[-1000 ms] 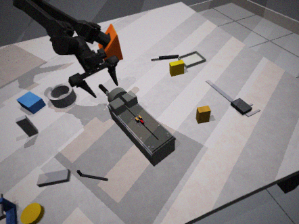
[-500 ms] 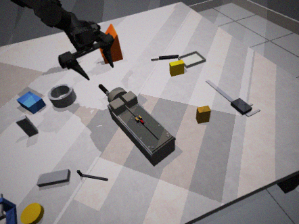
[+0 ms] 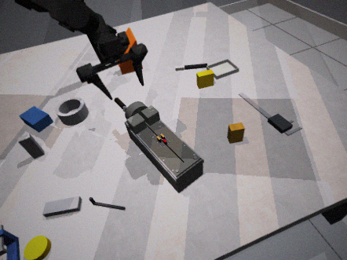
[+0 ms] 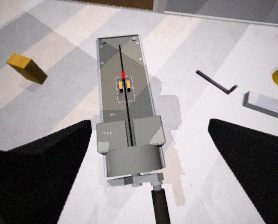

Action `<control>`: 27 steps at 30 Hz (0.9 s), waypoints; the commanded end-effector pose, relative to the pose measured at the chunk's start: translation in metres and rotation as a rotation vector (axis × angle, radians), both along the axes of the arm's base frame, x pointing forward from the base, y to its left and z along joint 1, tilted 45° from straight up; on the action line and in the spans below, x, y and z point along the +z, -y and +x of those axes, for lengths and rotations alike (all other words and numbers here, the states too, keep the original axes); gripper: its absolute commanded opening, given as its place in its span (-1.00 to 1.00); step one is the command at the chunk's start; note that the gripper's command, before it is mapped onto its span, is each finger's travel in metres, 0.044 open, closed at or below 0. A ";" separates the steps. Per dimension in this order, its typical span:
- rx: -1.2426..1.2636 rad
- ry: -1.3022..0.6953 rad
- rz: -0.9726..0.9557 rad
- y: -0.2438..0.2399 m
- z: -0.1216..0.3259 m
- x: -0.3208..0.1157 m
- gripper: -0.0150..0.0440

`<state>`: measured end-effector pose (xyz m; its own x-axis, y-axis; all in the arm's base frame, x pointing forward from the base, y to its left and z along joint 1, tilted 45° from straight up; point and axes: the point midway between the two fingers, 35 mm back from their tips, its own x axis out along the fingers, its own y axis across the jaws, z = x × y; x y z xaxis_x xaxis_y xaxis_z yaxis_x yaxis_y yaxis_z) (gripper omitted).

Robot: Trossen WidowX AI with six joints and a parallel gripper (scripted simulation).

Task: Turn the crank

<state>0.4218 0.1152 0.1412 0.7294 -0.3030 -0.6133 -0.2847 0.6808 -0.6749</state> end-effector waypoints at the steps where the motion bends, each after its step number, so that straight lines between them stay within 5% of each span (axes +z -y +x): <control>1: -0.037 0.034 0.012 -0.009 0.015 -0.002 1.00; 13: -0.139 0.118 0.039 -0.039 0.055 -0.027 1.00; 27: -0.139 0.119 0.037 0.001 0.062 -0.069 1.00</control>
